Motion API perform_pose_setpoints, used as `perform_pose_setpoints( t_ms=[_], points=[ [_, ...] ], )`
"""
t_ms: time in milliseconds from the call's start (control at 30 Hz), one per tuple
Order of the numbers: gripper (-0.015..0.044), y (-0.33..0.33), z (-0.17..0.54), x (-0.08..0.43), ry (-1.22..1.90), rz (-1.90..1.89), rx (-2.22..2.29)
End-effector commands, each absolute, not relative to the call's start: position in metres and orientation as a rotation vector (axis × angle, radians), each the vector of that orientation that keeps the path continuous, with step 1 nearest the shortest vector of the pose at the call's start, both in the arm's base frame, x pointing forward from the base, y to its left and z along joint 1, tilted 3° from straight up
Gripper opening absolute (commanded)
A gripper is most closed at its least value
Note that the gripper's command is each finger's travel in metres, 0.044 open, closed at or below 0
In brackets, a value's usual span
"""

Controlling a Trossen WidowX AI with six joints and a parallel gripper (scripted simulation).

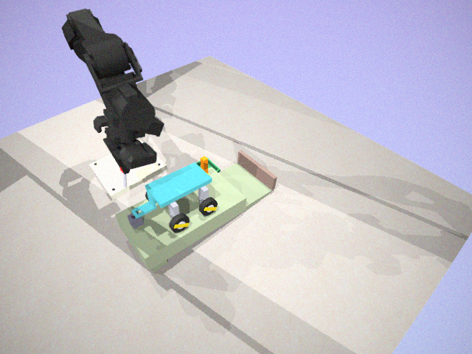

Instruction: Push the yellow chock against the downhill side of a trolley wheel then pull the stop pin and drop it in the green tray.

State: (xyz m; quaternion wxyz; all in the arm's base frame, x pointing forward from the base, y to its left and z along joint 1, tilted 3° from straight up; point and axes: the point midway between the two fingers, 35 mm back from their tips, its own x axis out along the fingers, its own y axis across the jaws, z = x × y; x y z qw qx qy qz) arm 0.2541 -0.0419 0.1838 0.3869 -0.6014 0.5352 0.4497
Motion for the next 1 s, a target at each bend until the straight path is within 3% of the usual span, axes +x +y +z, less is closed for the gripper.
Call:
perform_pose_setpoints(
  t_ms=[0,967],
  points=[
    [0.0000,-0.027,0.181,0.251,1.373,1.143,-1.528],
    [0.0000,0.083,0.162,0.237,1.366,1.151,-1.520]
  ],
)
